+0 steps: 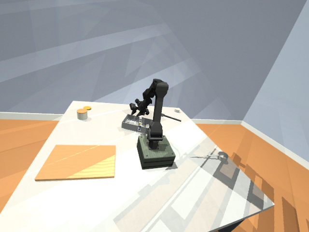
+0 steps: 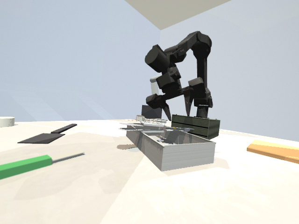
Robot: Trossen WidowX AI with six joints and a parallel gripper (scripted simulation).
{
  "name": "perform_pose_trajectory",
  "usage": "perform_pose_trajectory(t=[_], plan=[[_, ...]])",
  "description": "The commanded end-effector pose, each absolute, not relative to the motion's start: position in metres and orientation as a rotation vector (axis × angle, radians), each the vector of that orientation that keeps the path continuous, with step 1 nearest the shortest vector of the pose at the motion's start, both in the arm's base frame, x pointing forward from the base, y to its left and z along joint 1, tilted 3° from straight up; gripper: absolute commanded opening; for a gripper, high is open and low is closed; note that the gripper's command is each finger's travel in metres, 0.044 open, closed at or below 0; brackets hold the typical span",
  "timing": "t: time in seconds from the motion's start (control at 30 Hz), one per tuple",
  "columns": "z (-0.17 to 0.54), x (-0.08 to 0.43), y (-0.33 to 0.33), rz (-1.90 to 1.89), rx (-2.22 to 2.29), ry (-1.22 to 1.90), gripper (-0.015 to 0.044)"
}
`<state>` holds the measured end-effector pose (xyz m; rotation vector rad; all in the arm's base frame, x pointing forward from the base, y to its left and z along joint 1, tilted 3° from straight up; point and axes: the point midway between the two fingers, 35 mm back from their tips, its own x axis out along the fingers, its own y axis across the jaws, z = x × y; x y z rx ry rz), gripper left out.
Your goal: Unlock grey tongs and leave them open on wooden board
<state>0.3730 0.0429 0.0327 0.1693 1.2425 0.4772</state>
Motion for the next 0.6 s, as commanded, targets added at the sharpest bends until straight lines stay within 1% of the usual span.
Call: perform_pose_trajectory(t=[0.0, 0.13, 0.3, 0.57], plan=[[0.036, 0.364, 0.02, 0.399, 0.286, 1.294, 0.026], [0.035, 0.356, 0.01, 0.349, 0.368, 1.343, 0.026], [0.023, 0.333, -0.028, 0.2, 0.593, 1.466, 0.026], [0.023, 0.333, -0.03, 0.193, 0.605, 1.471, 0.026]])
